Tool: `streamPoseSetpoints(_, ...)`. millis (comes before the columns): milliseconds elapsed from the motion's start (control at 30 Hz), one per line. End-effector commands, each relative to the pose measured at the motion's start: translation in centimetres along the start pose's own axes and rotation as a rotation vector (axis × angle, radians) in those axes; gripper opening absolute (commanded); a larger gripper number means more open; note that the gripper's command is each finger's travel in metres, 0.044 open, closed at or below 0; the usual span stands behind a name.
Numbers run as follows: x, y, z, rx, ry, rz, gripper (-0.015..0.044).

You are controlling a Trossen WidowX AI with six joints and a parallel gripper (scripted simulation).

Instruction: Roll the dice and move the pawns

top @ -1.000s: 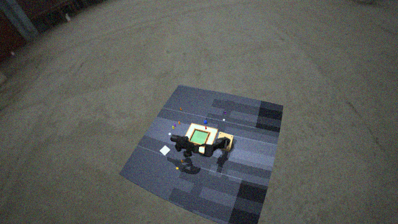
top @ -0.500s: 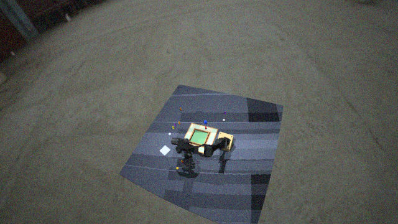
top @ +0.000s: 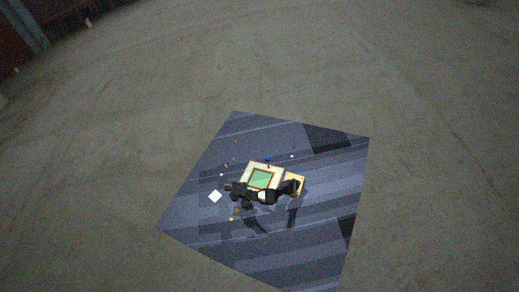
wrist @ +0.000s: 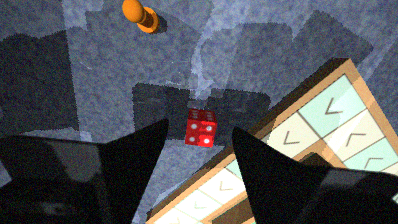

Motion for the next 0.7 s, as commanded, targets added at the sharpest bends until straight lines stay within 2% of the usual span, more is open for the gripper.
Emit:
streamPoseSetpoints(0, 0.46, -0.02, 0.99, -0.001, 0.012, 0.012, 0.0275)
streamPoseSetpoints(200, 0.50, 0.02, 1.54, -0.001, 0.011, 0.012, 0.0275)
streamPoseSetpoints(400, 0.50, 0.02, 1.54, -0.001, 0.011, 0.012, 0.0118)
streamPoseSetpoints(667, 0.50, 0.02, 1.54, -0.001, 0.011, 0.012, 0.0064)
Point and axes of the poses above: the point midway between the two fingers, 35 mm back from their tips, its own z axis out along the fingers, its own y axis across the jaws, x = y × z, the point moved 2 cm from there along -z, back along the fingers, and after that the axes turned 6 degrees about -z, right-handed, at the moved point
